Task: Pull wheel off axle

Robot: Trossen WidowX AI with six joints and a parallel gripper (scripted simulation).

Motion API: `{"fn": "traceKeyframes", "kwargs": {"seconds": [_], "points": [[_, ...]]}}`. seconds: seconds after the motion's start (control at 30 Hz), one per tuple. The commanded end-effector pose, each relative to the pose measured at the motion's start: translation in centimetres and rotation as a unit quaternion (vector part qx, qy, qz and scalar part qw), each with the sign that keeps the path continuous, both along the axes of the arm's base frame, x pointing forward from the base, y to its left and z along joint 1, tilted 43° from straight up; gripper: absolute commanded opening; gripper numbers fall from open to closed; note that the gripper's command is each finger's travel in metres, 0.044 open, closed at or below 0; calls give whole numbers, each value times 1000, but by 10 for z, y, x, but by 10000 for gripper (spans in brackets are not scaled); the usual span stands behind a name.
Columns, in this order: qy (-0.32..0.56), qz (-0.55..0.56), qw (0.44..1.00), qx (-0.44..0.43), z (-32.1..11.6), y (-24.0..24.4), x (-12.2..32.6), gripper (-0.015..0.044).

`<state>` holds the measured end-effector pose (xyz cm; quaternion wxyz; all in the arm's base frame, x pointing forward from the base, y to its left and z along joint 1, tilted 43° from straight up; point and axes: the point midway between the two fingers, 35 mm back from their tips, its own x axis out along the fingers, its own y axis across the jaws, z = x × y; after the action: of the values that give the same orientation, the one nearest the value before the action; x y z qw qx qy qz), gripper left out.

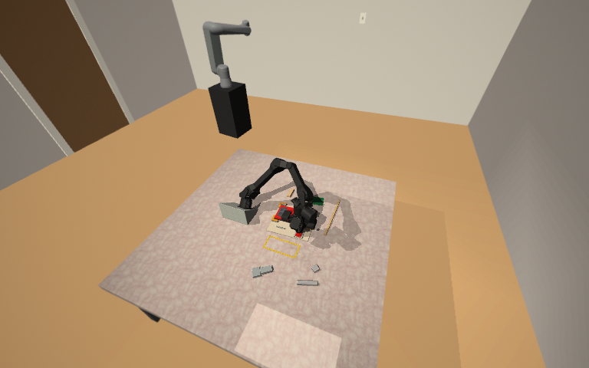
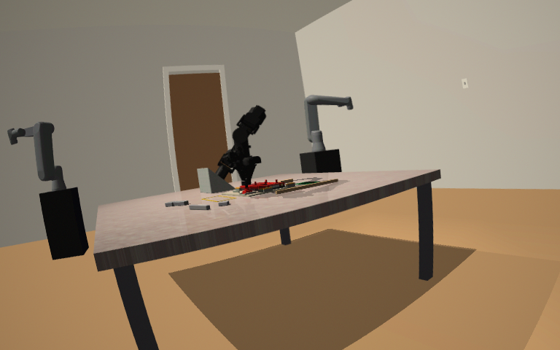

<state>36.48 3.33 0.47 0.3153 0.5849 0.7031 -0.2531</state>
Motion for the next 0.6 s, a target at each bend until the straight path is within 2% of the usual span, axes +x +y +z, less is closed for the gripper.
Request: {"fn": "traceKeyframes", "kwargs": {"seconds": [0.0,0.57], "points": [[-5,-3,1000,-1,4,-5,2,0],[-5,-4,1000,-1,8,-9,2,0]]}}
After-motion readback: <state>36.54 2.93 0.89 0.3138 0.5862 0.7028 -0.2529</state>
